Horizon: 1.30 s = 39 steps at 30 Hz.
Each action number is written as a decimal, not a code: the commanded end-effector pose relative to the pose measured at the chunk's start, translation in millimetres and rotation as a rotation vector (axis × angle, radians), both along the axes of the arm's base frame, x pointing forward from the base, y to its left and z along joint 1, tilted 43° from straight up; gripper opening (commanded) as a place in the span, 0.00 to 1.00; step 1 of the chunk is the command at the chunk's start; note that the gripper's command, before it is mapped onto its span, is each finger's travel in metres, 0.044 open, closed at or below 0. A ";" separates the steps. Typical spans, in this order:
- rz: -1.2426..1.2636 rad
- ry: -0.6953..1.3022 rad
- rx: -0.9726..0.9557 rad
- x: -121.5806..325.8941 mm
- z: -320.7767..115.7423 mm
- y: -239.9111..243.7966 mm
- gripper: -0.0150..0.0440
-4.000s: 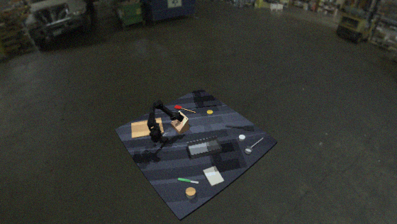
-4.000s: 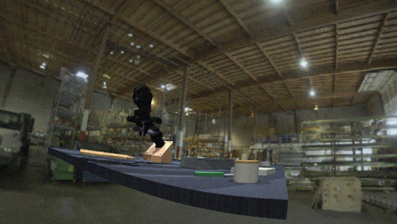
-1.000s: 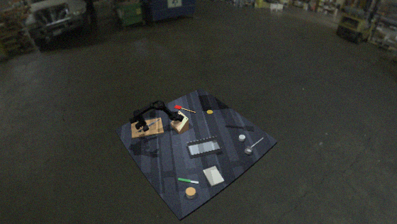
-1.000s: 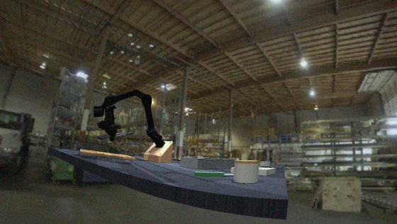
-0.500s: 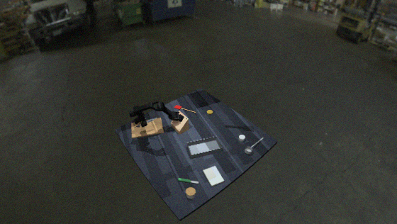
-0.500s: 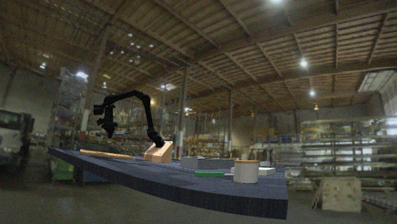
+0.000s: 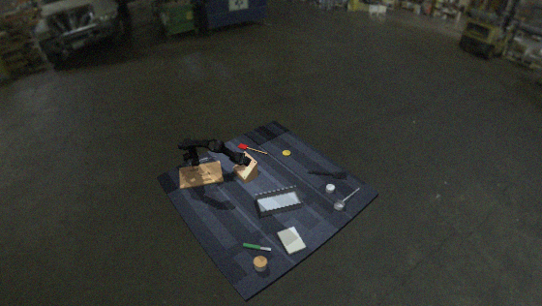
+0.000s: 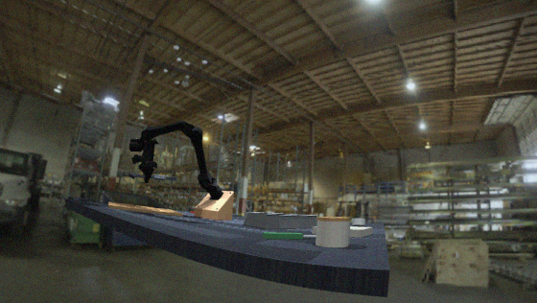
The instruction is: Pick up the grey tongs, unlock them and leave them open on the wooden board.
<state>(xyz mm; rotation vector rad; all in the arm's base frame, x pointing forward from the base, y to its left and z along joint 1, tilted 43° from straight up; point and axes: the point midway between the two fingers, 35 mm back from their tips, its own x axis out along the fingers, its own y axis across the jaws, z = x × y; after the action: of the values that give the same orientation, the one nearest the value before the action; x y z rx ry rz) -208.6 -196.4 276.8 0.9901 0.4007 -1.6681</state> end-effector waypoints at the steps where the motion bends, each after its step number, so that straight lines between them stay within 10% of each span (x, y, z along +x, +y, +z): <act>1: -0.024 -0.003 -0.028 -11.5 0.6 10.6 0.00; 39: -0.289 0.134 -0.387 -48.7 1.7 26.1 0.00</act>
<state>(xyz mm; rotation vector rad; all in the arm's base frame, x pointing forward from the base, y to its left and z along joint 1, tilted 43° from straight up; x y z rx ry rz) -257.7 -172.4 275.2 0.7264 0.0573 -1.9555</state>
